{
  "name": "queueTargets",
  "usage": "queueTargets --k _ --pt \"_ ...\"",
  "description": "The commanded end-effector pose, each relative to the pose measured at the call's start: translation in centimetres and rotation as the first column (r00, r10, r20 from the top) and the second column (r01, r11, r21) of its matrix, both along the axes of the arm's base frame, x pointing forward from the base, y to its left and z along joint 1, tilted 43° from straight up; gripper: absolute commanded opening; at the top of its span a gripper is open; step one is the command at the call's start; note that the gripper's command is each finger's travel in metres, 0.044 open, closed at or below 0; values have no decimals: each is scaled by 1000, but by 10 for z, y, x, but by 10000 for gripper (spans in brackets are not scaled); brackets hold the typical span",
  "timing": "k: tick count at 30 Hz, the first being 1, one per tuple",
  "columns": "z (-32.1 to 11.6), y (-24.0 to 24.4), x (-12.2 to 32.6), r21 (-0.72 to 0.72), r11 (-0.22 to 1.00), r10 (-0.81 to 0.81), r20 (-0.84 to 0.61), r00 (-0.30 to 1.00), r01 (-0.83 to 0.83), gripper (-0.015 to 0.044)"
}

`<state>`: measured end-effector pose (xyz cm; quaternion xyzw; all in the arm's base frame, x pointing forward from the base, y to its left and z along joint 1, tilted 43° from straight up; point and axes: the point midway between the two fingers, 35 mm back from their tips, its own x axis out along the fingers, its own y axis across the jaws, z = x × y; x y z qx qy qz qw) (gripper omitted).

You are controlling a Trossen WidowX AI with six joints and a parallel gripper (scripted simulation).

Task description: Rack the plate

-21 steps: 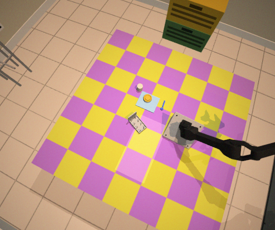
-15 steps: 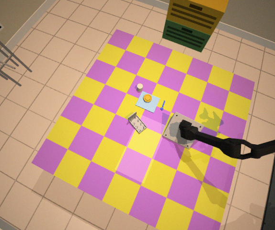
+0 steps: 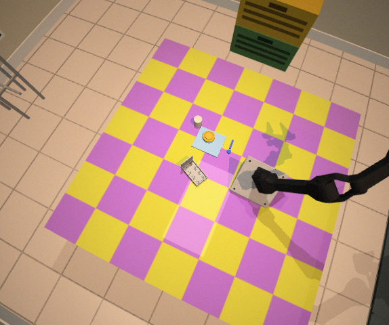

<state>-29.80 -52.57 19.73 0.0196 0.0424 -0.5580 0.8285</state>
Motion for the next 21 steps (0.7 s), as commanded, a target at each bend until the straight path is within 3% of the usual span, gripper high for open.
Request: queueTargets --k 1,11,21 --pt "-14 -17 35 56 997 45 29 999 -47 400" --pt "-49 -49 150 222 955 178 109 978 -199 400" --pt "-85 -51 262 388 861 289 159 944 -329 400"
